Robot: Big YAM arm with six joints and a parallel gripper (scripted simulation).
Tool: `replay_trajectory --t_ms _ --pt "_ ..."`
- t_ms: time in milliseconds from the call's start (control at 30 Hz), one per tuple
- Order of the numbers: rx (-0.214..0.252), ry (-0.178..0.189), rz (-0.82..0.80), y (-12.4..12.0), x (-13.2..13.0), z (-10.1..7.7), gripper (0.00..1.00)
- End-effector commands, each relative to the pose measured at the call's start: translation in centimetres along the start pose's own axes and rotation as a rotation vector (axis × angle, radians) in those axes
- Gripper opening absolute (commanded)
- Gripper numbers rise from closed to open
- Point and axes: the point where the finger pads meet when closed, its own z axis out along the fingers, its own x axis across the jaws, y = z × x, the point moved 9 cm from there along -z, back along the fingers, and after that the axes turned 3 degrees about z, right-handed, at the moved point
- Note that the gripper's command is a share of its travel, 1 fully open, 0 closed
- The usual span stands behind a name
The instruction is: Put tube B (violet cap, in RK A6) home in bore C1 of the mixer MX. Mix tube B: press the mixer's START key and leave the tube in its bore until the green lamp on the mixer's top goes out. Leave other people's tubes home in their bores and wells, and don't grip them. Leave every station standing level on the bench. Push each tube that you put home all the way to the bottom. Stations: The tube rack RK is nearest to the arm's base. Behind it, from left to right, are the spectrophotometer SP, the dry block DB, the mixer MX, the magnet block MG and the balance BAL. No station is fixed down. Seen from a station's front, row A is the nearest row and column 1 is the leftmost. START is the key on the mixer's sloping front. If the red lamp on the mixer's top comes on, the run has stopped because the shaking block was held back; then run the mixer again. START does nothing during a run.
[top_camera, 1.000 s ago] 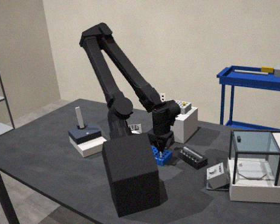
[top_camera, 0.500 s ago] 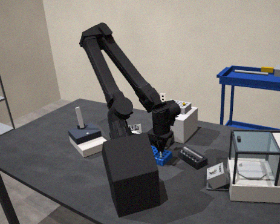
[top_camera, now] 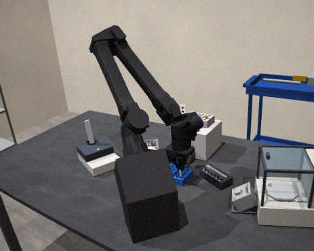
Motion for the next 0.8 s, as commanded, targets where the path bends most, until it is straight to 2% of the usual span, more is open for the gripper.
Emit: replay_trajectory --t_ms 0,33,600,700,767 --pt "-0.011 -0.006 -0.004 0.8 -0.9 -0.7 0.09" --pt "-0.028 -0.013 -0.022 1.2 -0.8 -1.1 0.09" --pt "-0.031 -0.017 -0.027 1.4 -0.8 -3.8 0.09" --pt "-0.023 -0.014 -0.019 0.9 -0.7 -3.8 0.09" --pt "0.001 0.002 -0.019 0.7 -0.5 -3.2 0.09"
